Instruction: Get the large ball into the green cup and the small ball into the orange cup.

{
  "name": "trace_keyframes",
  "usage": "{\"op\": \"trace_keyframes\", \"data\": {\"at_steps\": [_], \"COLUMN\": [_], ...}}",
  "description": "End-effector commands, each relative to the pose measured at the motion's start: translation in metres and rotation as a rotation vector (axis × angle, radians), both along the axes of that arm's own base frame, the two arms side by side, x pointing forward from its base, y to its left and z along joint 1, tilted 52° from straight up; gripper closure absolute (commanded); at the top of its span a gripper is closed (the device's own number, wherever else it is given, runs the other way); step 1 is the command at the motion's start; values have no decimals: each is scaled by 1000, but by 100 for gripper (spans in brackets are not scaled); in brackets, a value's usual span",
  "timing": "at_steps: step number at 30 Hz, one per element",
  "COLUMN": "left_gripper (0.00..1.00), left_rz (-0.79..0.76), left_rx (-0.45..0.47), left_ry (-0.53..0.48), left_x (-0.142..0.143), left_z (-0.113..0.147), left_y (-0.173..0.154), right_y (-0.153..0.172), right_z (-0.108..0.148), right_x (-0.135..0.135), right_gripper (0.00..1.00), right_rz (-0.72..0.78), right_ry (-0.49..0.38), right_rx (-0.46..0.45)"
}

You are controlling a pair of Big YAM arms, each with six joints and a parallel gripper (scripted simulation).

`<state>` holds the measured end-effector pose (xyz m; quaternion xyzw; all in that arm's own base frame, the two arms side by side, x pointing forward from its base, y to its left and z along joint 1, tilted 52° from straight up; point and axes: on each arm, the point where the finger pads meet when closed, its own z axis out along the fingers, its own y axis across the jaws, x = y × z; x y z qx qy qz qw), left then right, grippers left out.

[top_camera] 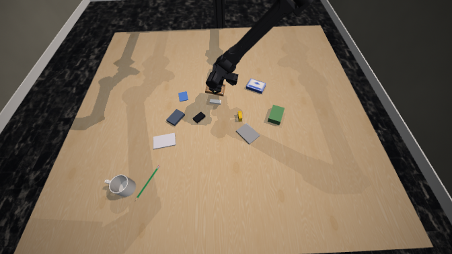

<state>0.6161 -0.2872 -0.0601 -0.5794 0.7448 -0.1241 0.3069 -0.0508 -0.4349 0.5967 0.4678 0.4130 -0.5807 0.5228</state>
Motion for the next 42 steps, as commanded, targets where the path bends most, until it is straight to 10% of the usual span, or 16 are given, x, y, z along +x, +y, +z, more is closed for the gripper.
{"op": "trace_keyframes", "data": {"at_steps": [1,24,42], "left_gripper": [30,30,30], "left_rz": [-41,10,59], "left_rx": [26,107,75], "left_ry": [-28,-221,8], "left_x": [-11,-5,3], "left_z": [-12,-3,10], "left_y": [-17,-13,4], "right_y": [11,11,11], "right_z": [29,29,29], "right_x": [-7,-7,-7], "right_gripper": [0,0,0], "right_rz": [-22,-22,-22], "right_ry": [15,15,15], "right_rx": [-44,-44,-44]}}
